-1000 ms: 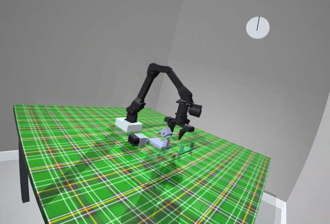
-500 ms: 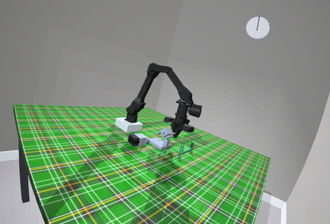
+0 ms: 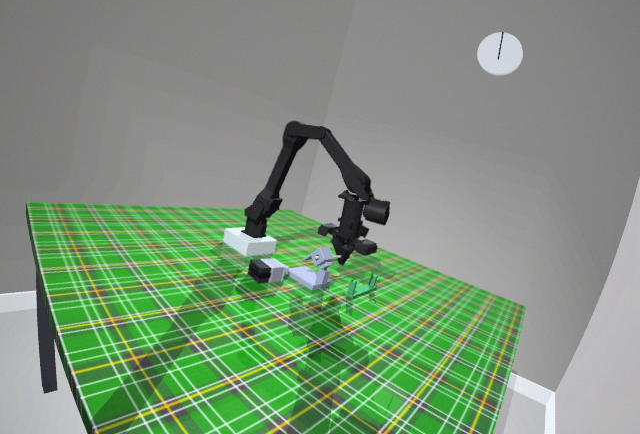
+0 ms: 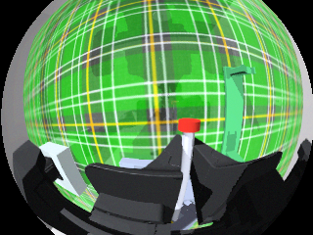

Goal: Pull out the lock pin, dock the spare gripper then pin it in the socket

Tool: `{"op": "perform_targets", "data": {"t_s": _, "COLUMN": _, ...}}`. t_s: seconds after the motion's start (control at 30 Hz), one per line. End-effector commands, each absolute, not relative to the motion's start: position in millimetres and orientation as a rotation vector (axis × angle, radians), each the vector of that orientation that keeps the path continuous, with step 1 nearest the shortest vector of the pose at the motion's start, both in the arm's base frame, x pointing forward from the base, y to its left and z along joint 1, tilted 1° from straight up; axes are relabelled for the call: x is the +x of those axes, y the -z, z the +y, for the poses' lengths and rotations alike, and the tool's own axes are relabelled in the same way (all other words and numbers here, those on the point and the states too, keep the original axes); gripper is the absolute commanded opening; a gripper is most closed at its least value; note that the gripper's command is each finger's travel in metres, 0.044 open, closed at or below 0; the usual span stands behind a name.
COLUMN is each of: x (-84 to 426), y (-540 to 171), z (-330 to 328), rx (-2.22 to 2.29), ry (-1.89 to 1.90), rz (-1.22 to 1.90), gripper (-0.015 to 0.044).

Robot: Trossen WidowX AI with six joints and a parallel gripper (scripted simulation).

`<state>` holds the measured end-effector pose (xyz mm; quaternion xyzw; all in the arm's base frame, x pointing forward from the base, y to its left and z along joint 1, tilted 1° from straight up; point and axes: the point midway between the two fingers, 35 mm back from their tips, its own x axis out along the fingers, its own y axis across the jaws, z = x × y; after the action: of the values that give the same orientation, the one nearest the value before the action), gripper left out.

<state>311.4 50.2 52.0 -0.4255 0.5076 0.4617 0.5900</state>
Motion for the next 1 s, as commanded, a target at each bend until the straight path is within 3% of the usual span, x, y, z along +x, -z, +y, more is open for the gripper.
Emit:
{"op": "perform_targets", "data": {"t_s": 0.0, "x": 311.2, "y": -54.4, "z": 54.2, "rx": -0.966, "ry": -1.100, "rz": 1.142, "gripper": 0.0000}}
{"op": "perform_targets", "data": {"t_s": 0.97, "x": 316.2, "y": -62.1, "z": 72.1, "rx": -0.944, "ry": -1.117, "rz": 1.138, "gripper": 0.0000}}
